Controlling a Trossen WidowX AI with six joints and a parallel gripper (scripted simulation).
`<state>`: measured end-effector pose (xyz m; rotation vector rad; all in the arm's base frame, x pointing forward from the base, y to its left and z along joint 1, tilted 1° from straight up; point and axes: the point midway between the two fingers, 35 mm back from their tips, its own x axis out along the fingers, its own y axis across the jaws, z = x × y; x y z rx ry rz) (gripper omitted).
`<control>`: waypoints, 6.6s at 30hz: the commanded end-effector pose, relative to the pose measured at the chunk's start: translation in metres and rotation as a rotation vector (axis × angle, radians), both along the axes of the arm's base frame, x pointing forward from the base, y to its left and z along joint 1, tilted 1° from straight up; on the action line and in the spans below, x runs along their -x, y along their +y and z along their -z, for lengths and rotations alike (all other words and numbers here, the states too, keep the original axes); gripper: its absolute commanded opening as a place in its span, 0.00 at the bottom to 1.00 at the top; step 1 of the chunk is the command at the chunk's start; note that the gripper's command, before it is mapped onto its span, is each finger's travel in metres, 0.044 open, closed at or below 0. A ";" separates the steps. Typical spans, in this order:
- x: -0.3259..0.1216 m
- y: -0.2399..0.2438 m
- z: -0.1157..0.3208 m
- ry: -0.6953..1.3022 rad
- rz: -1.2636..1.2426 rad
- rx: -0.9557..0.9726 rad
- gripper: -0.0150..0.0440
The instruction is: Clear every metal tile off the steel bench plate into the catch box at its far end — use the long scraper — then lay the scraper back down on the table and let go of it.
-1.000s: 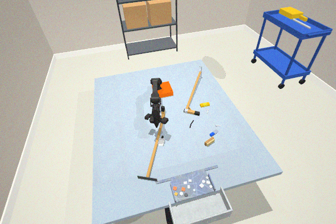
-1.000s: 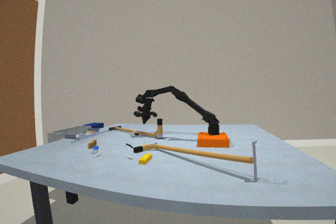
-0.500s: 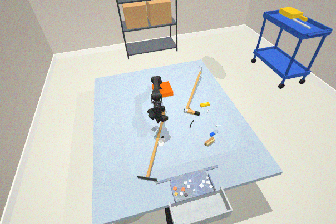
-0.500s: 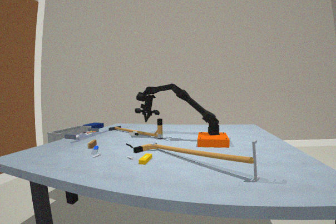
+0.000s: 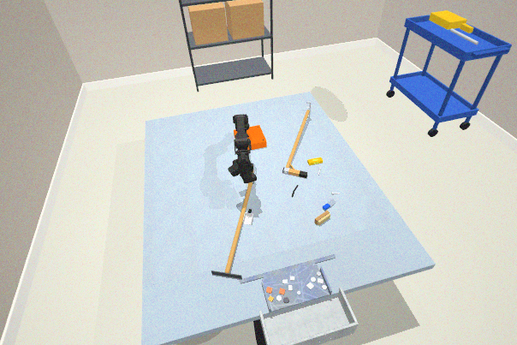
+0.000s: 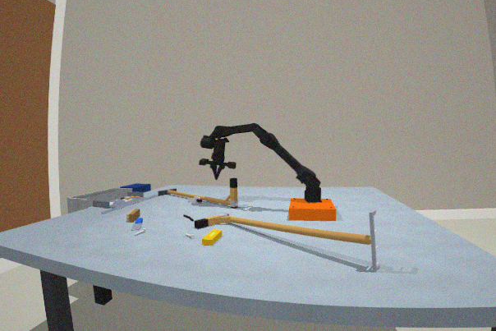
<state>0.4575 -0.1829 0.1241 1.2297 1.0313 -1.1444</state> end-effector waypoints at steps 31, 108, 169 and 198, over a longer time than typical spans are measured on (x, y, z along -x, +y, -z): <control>0.042 0.037 -0.034 0.075 0.616 -0.126 0.25; 0.054 0.051 0.048 0.100 0.617 -0.127 0.25; 0.095 0.084 0.049 0.104 0.617 -0.129 0.25; 0.091 0.082 -0.007 0.069 0.616 -0.123 0.25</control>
